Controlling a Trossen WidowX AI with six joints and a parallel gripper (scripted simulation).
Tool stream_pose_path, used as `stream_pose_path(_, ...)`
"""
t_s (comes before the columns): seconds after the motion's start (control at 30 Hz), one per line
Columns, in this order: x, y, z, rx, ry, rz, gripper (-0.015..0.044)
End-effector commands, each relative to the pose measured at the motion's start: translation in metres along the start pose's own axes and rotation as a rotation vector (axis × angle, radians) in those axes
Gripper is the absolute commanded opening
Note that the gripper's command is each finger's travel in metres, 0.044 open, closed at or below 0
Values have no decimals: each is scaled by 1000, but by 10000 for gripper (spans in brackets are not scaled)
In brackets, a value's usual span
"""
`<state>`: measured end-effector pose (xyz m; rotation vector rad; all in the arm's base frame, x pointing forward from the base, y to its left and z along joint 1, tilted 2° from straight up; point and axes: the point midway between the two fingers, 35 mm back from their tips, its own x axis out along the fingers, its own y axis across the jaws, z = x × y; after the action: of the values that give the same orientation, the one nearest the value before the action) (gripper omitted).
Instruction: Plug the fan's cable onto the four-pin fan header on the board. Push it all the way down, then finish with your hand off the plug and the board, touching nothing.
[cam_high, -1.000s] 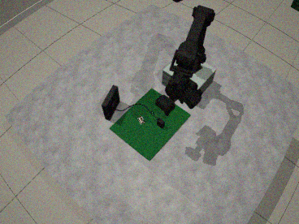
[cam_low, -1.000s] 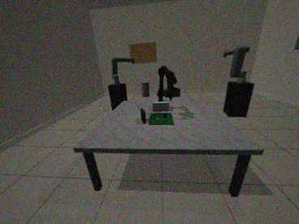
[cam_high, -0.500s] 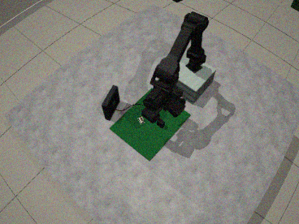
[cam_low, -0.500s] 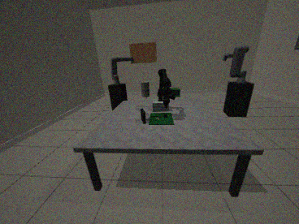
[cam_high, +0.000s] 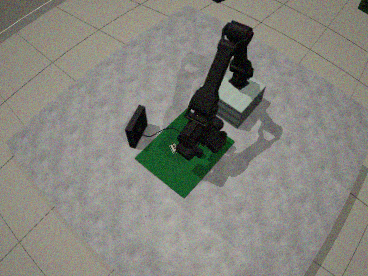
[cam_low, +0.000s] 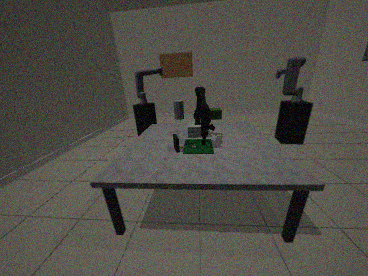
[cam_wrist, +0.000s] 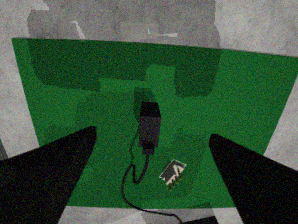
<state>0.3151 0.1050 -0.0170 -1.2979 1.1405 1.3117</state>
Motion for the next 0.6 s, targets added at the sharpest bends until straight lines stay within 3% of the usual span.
stream_pose_path(0.0, 8, 2, 0, -5, -3, 6, 440)
stream_pose_path(0.57, 35, 2, 0, -5, -3, 7, 440)
